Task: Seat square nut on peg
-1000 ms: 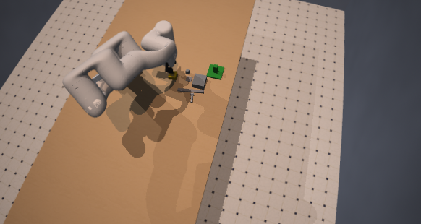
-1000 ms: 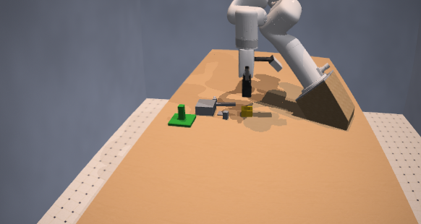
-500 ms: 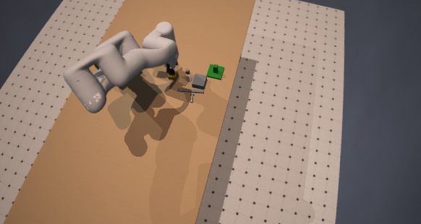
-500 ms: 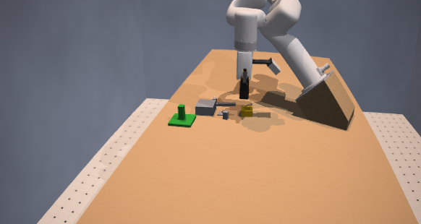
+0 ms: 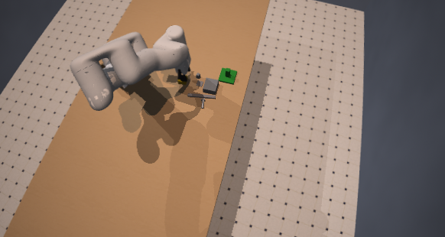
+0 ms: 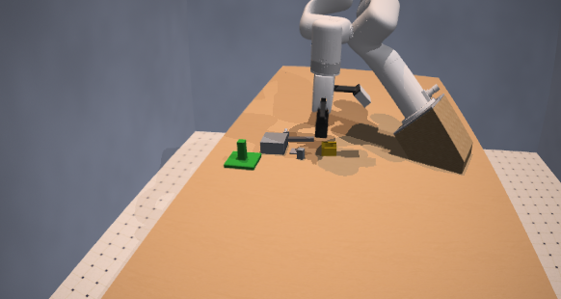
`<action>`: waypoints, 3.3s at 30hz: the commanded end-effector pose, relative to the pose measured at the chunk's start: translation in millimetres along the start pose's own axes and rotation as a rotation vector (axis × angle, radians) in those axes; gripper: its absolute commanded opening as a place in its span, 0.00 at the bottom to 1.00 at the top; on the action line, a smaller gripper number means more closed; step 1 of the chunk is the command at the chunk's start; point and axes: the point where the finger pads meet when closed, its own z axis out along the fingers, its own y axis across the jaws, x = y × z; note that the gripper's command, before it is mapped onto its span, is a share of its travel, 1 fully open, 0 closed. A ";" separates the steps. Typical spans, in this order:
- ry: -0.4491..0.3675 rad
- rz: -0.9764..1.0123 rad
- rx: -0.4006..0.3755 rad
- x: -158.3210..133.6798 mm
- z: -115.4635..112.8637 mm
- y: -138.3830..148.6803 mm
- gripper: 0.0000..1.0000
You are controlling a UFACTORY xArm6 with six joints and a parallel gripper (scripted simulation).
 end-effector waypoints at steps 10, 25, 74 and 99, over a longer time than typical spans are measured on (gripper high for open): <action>-0.009 -0.001 0.003 -2.7 15.8 1.3 0.60; 0.009 -0.013 -0.008 5.0 33.7 3.3 0.60; 0.061 -0.027 -0.040 24.0 50.9 6.9 0.00; 0.061 -0.027 -0.040 24.0 50.9 6.9 0.00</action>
